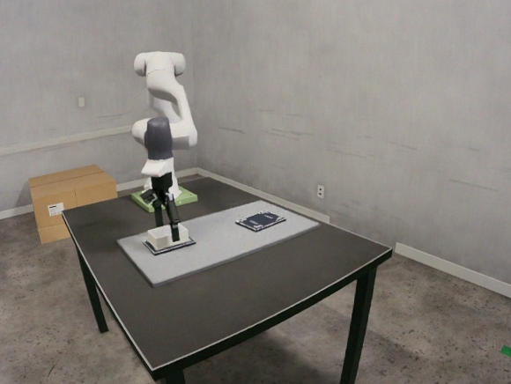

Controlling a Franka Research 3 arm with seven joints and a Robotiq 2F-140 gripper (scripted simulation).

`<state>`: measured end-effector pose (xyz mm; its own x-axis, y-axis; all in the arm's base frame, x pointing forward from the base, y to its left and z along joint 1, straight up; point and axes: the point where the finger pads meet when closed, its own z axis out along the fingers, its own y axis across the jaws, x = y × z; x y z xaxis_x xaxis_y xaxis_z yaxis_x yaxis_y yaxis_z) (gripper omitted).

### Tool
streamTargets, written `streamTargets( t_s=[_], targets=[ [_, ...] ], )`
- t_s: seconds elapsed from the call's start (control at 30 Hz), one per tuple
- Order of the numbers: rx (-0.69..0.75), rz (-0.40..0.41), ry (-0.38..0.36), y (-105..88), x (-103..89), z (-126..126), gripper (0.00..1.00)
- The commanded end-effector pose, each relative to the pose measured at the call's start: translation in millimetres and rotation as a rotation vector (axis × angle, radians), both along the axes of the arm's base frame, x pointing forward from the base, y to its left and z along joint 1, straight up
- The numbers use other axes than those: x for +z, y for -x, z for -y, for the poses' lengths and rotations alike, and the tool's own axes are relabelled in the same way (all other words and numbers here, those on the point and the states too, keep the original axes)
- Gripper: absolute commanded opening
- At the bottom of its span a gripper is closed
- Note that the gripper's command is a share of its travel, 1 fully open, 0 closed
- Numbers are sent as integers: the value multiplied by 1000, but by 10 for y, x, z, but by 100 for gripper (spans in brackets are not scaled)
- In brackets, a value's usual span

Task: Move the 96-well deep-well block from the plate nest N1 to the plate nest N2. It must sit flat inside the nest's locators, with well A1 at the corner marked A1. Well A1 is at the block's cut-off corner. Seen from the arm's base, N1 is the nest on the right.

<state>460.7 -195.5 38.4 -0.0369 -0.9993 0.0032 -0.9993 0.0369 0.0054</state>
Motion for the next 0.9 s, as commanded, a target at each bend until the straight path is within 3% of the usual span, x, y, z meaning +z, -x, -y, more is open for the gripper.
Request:
streamTargets(
  t_s=[0.0, 0.83, 0.87],
  targets=[
    [10, 12, 2, -34, -52, 14, 100],
    [10, 12, 2, -34, -103, 14, 100],
    [10, 12, 2, -34, -103, 14, 63]
  ],
)
